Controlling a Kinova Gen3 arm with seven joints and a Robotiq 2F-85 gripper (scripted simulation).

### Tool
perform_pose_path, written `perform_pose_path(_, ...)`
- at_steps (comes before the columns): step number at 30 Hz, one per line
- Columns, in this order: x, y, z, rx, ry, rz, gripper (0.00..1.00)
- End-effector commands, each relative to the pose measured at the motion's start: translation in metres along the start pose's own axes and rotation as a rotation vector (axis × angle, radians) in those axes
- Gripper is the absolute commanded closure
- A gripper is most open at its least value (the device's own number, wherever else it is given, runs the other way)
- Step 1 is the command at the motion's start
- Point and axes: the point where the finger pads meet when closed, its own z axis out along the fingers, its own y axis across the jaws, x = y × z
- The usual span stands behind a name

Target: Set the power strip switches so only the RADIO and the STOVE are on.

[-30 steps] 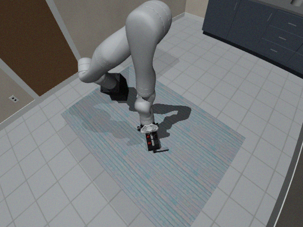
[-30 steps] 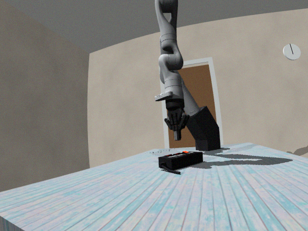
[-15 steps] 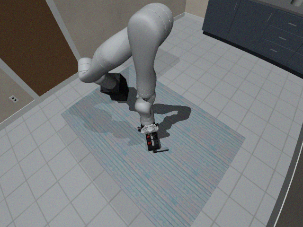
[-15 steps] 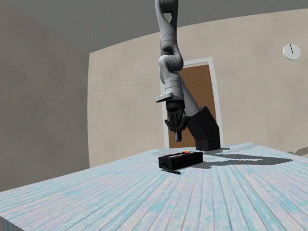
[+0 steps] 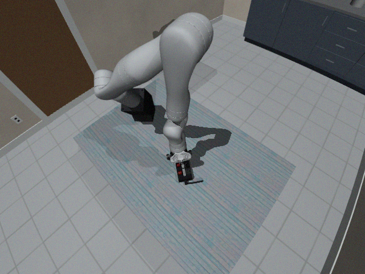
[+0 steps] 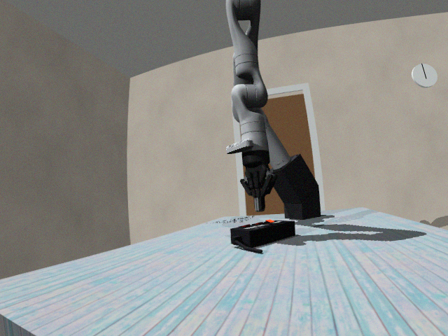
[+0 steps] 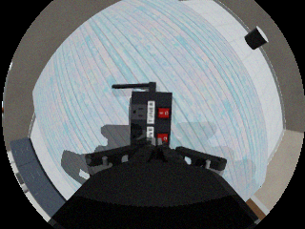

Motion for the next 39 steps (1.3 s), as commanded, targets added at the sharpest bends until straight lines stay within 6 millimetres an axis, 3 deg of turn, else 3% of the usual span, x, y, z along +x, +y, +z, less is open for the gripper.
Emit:
perform_pose_path(1, 0.000, 0.003, 0.006, -0.008, -0.001, 0.002, 1.00)
perform_pose_path(19, 0.000, 0.004, 0.022, -0.008, -0.001, 0.002, 1.00)
perform_pose_path(39, 0.000, 0.004, 0.024, -0.008, -0.001, 0.002, 1.00)
